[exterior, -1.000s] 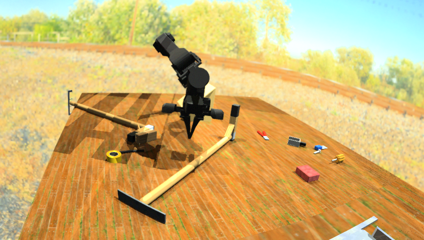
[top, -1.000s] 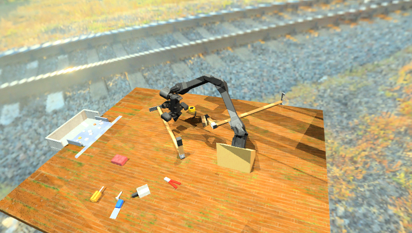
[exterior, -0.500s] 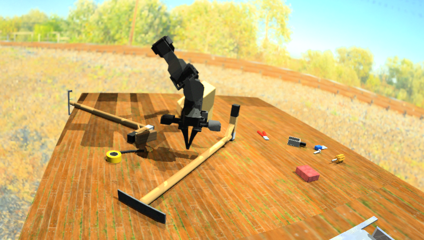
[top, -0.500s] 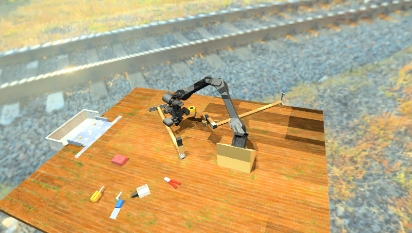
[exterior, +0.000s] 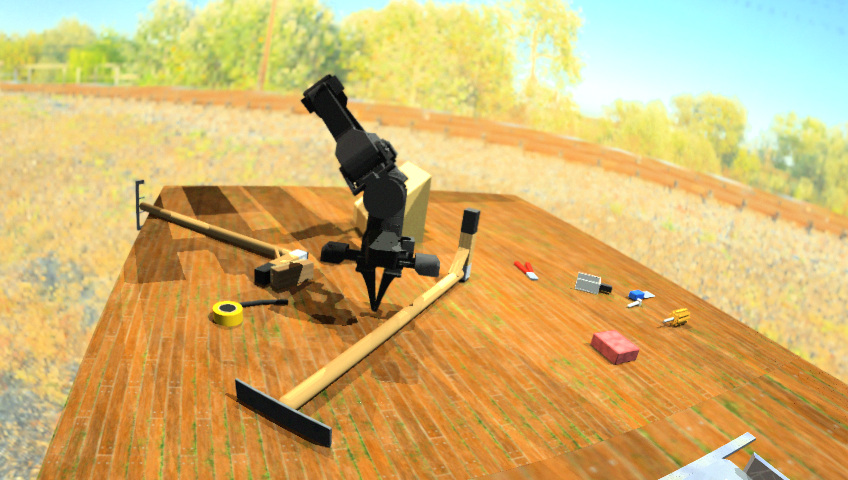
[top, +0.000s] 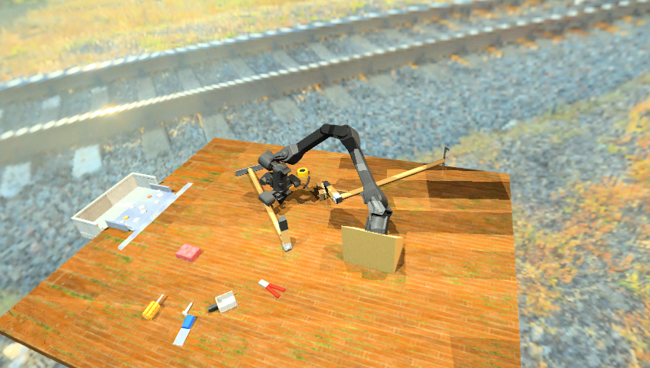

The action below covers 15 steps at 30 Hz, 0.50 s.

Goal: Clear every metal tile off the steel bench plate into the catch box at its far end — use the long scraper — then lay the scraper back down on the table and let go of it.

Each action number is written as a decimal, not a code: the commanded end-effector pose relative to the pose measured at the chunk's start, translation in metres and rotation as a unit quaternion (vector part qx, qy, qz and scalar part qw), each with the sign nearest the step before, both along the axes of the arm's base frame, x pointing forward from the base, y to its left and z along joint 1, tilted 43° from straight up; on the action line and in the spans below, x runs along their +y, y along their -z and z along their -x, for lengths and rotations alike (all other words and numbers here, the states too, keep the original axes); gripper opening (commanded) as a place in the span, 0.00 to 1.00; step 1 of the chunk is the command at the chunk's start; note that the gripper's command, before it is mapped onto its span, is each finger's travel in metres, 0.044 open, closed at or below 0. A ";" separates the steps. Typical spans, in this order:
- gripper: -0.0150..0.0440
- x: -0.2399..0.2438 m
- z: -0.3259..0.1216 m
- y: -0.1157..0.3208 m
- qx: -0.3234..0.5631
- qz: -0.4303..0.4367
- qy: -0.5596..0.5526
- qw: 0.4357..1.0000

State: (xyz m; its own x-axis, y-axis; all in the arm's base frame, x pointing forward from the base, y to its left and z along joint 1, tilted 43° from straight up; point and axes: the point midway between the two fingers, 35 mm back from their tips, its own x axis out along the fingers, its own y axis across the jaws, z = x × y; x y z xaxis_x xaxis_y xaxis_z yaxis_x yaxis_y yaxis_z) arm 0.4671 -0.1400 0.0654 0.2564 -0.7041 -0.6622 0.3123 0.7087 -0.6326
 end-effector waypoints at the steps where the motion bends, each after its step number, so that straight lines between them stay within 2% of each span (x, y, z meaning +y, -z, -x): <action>1: 0.25 0.003 -0.004 0.001 -0.001 -0.002 -0.003 1.000; 15: 0.25 0.009 -0.015 0.005 -0.001 -0.003 -0.003 1.000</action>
